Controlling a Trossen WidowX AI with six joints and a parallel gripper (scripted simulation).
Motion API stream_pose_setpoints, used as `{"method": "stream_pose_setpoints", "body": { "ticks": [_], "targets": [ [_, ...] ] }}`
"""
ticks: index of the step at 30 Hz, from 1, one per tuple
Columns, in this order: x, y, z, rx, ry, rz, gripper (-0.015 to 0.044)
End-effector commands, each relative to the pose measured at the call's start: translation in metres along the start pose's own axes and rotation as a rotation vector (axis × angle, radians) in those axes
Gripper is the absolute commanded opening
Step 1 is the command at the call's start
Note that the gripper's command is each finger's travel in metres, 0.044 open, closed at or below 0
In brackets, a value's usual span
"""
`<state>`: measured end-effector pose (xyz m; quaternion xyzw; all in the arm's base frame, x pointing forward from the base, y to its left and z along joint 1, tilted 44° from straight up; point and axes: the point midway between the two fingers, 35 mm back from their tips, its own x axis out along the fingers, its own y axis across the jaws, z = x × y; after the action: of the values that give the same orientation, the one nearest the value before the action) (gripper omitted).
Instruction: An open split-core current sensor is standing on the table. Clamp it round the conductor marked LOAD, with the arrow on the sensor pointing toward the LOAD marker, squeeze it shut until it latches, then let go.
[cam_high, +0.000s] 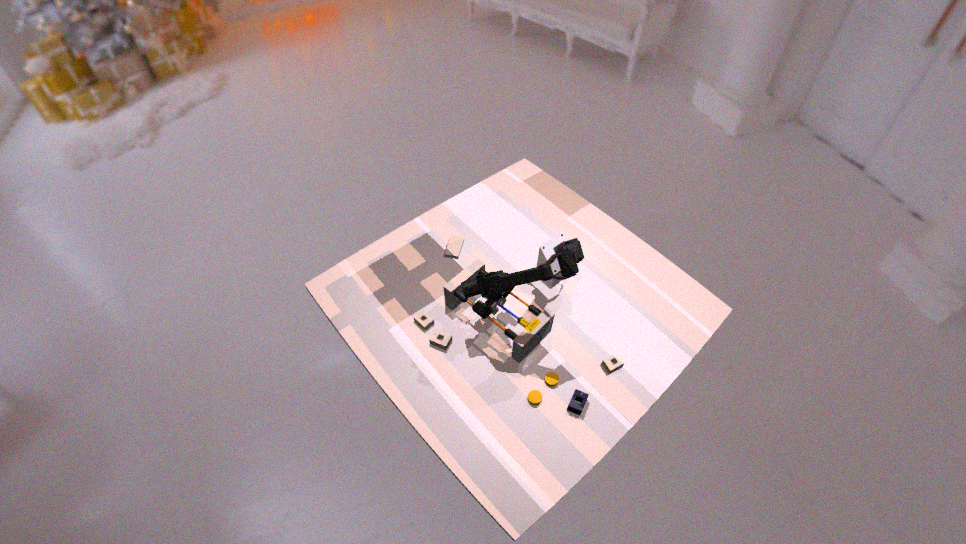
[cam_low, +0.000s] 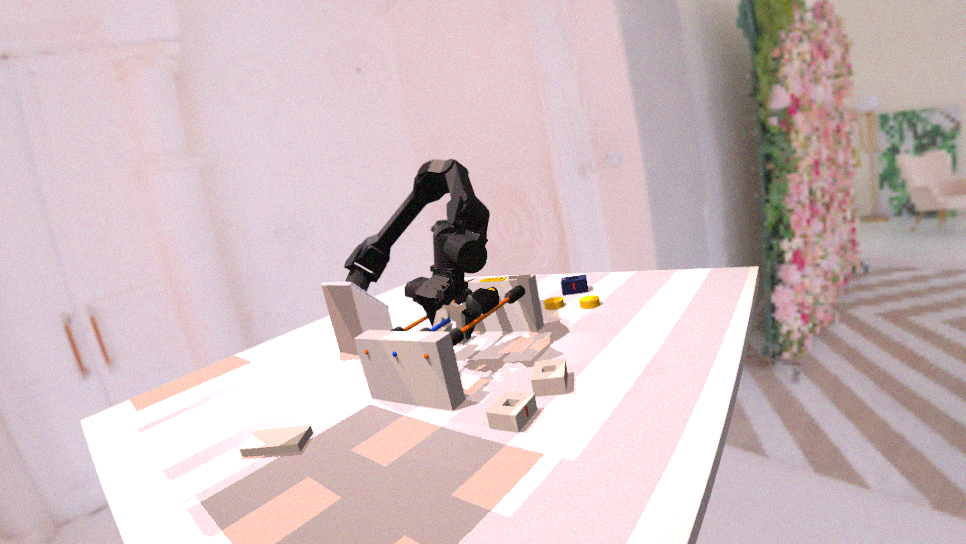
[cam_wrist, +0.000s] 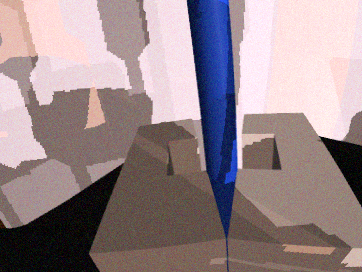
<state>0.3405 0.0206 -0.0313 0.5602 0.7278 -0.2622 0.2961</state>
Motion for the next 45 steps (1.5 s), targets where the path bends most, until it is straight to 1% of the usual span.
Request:
{"method": "stream_pose_setpoints", "body": {
  "ticks": [1,6,17,45],
  "targets": [
    [0.0005,-0.0017,-0.0001,0.007,0.001,-0.004,0.0320],
    [0.0005,-0.0017,-0.0001,0.007,0.001,-0.004,0.0286],
    [0.0005,-0.0017,-0.0001,0.007,0.001,-0.004,0.0000],
    [0.0005,-0.0017,-0.0001,0.007,0.001,-0.004,0.0000]
  ]
}}
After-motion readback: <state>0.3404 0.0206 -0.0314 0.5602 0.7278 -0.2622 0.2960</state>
